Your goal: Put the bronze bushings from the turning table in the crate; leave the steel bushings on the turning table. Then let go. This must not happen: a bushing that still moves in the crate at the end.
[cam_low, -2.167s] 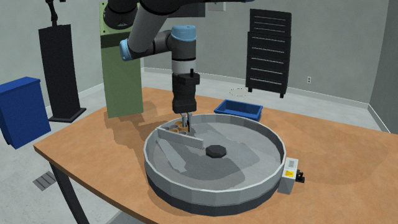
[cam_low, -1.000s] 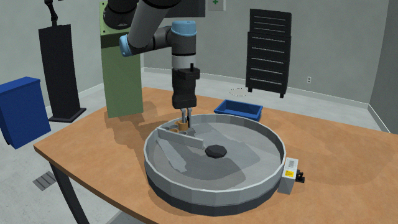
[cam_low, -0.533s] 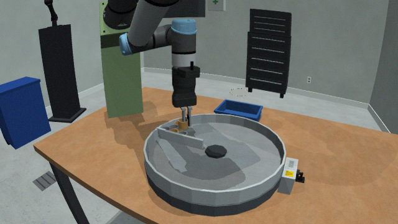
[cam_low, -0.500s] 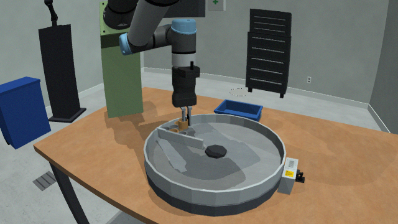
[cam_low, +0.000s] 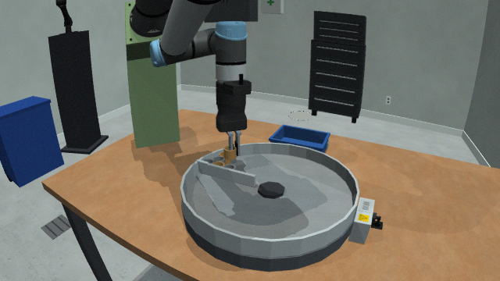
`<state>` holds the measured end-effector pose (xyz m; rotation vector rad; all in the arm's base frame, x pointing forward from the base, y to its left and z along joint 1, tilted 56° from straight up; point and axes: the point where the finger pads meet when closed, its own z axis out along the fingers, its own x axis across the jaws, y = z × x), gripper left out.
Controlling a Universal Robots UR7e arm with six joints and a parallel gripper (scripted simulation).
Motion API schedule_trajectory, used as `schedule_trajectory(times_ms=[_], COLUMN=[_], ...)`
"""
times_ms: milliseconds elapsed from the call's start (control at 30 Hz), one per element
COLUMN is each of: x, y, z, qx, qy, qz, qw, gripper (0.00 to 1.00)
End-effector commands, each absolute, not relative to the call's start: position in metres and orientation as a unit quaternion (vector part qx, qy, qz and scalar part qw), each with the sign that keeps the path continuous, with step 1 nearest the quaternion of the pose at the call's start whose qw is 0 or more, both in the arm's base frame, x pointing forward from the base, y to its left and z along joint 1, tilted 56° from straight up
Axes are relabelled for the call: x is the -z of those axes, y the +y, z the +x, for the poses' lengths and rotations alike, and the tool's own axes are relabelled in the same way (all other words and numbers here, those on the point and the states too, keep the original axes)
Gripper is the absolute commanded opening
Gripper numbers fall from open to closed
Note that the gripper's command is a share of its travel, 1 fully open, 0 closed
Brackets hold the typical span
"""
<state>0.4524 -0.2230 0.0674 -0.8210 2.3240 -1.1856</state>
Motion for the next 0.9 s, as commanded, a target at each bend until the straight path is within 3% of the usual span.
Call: schedule_trajectory(times_ms=[0, 867], x=[-0.069, -0.083], y=[-0.221, -0.207], z=[0.451, 0.436], qx=[0.425, 0.425], qy=[0.832, 0.832], qz=[-0.294, -0.294], qw=[0.202, 0.202], gripper=[0.0, 0.0])
